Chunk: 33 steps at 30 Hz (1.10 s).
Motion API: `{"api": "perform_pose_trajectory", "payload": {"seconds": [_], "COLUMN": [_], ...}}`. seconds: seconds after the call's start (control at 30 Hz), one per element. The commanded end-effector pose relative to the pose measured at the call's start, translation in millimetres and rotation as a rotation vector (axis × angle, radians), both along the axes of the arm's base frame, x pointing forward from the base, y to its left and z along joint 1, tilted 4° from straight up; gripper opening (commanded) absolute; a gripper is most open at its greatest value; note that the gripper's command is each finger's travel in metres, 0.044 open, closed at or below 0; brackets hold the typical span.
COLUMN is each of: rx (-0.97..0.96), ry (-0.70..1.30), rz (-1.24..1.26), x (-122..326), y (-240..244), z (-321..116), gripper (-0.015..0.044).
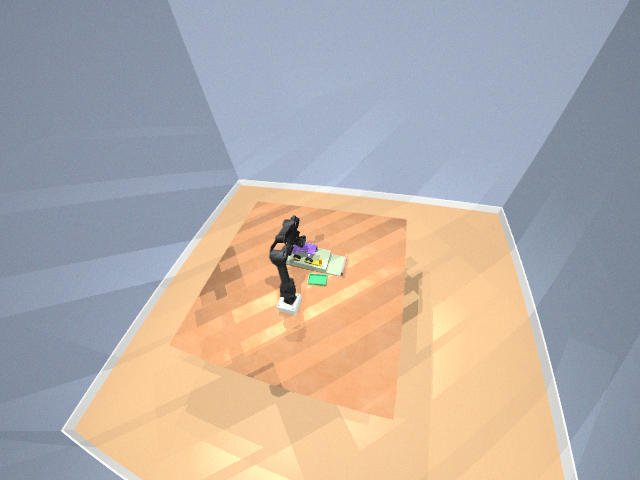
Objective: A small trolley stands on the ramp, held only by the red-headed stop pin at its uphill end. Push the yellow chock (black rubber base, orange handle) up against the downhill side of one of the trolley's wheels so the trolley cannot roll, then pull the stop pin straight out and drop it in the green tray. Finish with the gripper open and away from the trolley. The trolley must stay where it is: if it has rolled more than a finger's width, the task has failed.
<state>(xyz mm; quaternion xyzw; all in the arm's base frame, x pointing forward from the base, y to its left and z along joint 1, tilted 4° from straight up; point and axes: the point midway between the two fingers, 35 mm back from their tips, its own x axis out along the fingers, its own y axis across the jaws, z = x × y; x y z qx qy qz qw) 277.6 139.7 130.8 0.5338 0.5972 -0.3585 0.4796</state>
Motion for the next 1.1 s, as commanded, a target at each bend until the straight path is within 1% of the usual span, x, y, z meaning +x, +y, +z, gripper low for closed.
{"api": "perform_pose_trajectory", "payload": {"seconds": [0.0, 1.07], "rx": [0.004, 0.003], "ry": [-0.005, -0.005], "rz": [-0.001, -0.001], "x": [-0.2, -1.3], "y": [-0.4, -5.7], "z": [5.3, 28.6], "gripper": [0.0000, 0.0000]}}
